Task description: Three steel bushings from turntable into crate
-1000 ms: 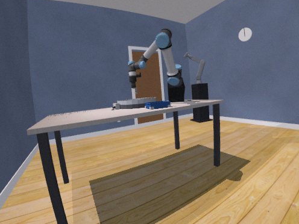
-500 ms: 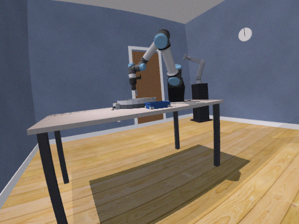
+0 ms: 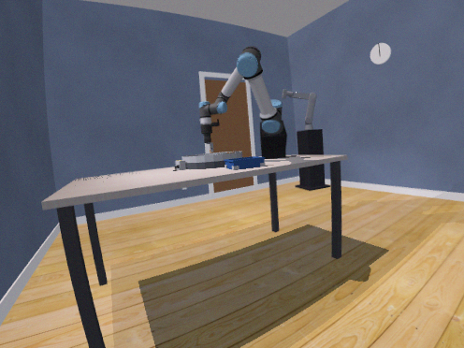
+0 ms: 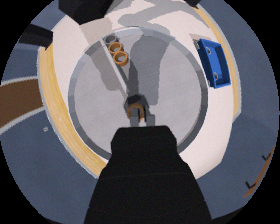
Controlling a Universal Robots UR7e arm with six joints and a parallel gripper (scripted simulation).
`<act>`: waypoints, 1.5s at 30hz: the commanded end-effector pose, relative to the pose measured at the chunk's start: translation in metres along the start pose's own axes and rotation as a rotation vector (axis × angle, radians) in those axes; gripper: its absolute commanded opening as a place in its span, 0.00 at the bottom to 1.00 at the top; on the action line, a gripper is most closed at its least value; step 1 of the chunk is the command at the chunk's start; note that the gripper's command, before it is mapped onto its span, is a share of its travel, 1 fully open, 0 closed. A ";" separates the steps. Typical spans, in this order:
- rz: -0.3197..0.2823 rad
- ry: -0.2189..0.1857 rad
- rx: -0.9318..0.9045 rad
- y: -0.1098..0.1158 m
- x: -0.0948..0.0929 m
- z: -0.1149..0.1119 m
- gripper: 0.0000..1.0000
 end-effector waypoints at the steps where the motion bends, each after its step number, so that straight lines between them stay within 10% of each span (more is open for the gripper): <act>1: -0.002 0.000 0.000 0.001 -0.001 0.000 0.00; 40: -0.002 -0.001 0.000 0.001 -0.027 0.000 0.00; 41: -0.002 -0.001 0.000 0.001 -0.027 0.000 0.42; 45: -0.002 -0.001 0.000 0.001 -0.027 0.000 0.42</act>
Point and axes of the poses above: the point where the finger pads meet when closed, its own x axis back along the fingers, its own z axis across the jaws, y = z × x, the point moved 2 cm from there along x, back along the fingers, and after that the axes turned 9 degrees about -x, right-handed, at the moved point
